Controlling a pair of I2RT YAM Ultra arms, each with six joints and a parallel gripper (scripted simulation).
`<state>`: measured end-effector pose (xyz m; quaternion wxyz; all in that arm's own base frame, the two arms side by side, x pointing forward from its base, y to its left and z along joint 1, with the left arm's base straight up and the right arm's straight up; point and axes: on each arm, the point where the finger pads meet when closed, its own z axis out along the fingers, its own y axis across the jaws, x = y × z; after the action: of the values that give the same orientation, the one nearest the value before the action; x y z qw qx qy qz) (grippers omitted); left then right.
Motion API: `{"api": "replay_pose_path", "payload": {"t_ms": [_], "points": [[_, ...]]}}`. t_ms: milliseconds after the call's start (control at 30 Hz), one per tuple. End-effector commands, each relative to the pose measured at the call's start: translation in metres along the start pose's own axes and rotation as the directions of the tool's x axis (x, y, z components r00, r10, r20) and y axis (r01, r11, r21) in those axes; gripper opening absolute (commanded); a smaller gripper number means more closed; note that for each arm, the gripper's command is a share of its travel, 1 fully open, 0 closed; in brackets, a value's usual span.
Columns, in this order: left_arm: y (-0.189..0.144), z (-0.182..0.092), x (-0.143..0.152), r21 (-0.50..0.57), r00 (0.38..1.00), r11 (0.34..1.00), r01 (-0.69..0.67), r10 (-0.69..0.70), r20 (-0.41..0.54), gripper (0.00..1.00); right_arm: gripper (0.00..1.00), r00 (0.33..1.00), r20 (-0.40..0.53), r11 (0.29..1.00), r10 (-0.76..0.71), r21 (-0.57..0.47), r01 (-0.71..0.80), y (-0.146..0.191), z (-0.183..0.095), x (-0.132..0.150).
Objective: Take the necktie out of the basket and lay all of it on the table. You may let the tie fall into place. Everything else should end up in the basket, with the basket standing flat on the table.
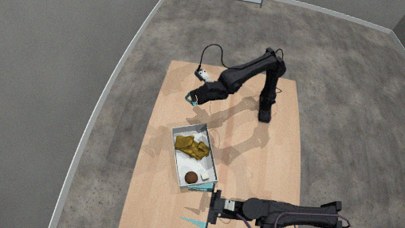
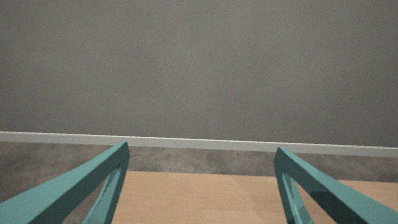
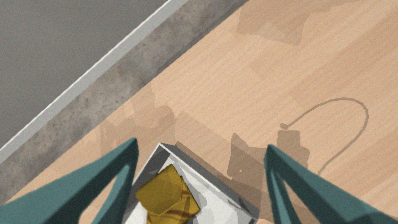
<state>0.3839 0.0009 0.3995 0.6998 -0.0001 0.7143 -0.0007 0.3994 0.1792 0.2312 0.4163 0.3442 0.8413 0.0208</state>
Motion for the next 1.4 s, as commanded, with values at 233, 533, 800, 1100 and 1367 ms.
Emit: {"api": "replay_pose_path", "payload": {"t_ms": [233,533,800,1100,1367], "points": [[0.0,0.0,0.0,0.0,1.0,1.0,0.0,0.0,0.0,1.0,0.84,0.927,-0.202,0.915,0.317,0.321,-0.244,0.014,0.005,0.054],[0.0,0.0,0.0,0.0,1.0,1.0,0.0,0.0,0.0,1.0,0.81,0.811,-0.288,0.802,0.508,0.501,-0.325,0.035,0.022,0.109],[0.0,0.0,0.0,0.0,1.0,1.0,0.0,0.0,0.0,1.0,0.79,0.733,-0.314,0.728,0.604,0.592,-0.346,0.047,0.03,0.137],[0.0,0.0,0.0,0.0,1.0,1.0,0.0,0.0,0.0,1.0,0.76,0.65,-0.324,0.651,0.687,0.672,-0.353,0.057,0.038,0.164],[0.0,0.0,0.0,0.0,1.0,1.0,0.0,0.0,0.0,1.0,0.74,0.636,-0.324,0.638,0.7,0.685,-0.352,0.059,0.039,0.169]]}}
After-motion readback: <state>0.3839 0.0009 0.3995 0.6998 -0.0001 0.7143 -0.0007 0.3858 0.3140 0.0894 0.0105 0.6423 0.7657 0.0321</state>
